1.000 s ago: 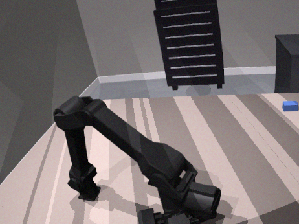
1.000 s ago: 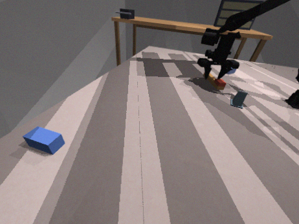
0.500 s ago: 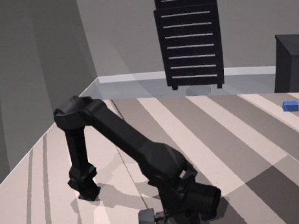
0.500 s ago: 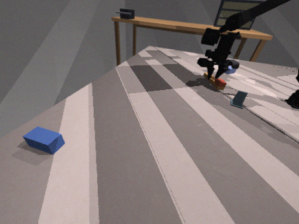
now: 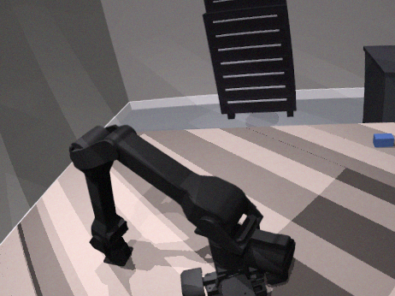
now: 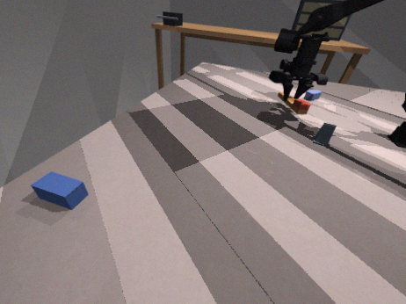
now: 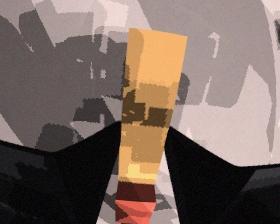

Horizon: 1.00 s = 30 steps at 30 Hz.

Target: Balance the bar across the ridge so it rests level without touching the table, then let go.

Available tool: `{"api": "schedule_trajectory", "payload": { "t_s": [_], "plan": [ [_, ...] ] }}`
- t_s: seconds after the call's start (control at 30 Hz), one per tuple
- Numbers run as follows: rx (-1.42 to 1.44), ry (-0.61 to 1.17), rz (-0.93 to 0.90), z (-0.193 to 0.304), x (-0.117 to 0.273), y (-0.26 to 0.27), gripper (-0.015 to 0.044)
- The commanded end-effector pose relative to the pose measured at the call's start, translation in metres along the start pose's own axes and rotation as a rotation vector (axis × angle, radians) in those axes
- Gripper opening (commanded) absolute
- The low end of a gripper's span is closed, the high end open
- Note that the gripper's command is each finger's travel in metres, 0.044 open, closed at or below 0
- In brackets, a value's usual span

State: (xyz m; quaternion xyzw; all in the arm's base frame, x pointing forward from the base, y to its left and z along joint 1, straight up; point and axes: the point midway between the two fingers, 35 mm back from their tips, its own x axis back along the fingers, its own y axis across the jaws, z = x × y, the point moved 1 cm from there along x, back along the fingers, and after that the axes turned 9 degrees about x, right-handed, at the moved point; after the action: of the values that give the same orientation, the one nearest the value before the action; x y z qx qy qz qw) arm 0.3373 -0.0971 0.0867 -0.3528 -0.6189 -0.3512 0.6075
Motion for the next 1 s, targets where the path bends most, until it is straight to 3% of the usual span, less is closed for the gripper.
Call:
{"api": "schedule_trajectory", "payload": {
  "t_s": [0.0, 0.97],
  "plan": [
    [-0.001, -0.007, -0.01, -0.001, 0.014, 0.001, 0.0],
    [-0.011, -0.004, -0.013, 0.005, 0.08, -0.001, 0.0]
  ]
}}
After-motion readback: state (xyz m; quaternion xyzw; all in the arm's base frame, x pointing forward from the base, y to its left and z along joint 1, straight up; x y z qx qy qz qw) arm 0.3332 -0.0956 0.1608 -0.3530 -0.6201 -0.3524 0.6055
